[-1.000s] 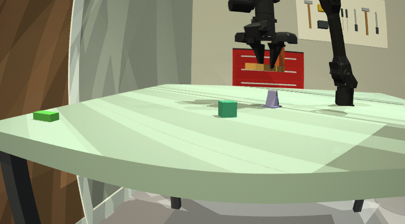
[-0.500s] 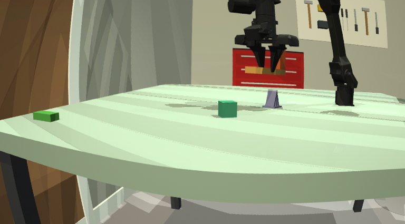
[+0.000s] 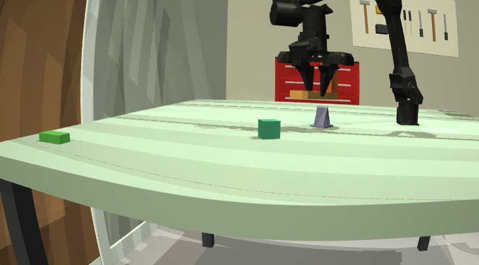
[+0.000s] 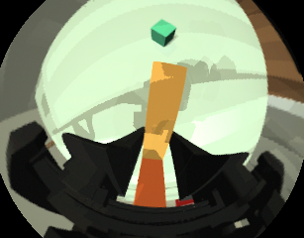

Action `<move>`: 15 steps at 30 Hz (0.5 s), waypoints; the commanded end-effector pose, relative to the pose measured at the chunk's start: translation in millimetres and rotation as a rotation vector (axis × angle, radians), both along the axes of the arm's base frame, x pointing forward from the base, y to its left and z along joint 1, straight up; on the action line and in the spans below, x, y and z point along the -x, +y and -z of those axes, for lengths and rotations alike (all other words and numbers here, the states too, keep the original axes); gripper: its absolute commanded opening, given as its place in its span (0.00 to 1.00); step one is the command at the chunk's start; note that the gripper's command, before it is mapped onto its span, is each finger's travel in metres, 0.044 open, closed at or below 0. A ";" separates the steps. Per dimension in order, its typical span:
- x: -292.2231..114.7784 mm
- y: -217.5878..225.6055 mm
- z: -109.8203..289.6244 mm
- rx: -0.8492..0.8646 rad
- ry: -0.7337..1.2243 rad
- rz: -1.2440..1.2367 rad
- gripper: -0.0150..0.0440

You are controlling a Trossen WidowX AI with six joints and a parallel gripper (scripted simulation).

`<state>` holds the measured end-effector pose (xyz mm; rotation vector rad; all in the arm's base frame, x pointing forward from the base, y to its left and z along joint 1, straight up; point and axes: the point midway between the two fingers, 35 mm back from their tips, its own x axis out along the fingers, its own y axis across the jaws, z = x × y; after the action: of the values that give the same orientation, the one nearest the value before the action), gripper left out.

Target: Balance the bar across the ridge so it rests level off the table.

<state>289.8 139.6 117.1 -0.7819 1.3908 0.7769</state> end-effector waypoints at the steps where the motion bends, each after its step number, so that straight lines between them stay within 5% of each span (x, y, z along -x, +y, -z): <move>1: 0.1 -0.2 5.9 -0.001 0.001 0.003 0.25; 15: 0.2 -0.4 9.3 -0.001 0.001 0.003 0.25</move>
<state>289.4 138.9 107.8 -0.7811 1.3934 0.7764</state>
